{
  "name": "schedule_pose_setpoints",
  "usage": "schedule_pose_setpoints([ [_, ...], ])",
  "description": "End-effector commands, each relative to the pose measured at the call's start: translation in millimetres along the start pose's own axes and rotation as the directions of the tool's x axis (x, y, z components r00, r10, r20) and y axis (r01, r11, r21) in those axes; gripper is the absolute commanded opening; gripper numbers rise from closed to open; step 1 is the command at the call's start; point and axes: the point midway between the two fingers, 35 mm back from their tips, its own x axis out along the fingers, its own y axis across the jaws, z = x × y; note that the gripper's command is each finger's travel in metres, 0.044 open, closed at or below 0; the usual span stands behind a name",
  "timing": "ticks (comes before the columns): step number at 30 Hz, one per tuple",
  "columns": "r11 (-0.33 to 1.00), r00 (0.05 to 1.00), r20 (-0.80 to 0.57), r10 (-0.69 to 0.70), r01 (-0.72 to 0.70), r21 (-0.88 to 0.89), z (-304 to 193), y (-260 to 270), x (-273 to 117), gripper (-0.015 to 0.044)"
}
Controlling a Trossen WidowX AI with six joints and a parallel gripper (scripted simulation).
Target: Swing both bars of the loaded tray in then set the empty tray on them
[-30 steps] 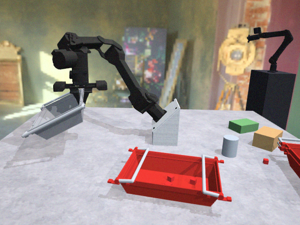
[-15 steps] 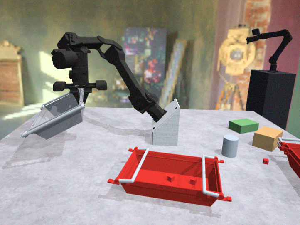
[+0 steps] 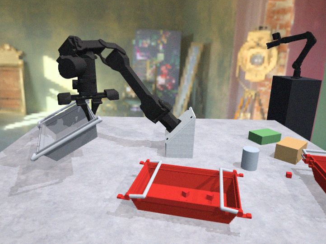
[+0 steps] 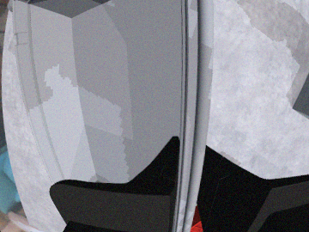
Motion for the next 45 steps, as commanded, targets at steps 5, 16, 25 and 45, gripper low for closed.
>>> schedule_pose_setpoints([
  [5, 0.997, 1.0, -0.03, -0.002, 0.0, -0.08, -33.2, -0.1, -5.0, 0.0],
  [16, 0.978, 0.999, -0.039, -0.022, 0.014, -0.208, -76.6, -11.9, -6.8, 0.0],
  [25, 0.951, 0.999, -0.04, -0.034, 0.02, -0.31, -111.1, -27.2, -9.2, 0.0],
  [45, 0.854, 0.999, -0.031, -0.04, 0.018, -0.52, -180.7, -78.8, -16.4, 0.0],
])
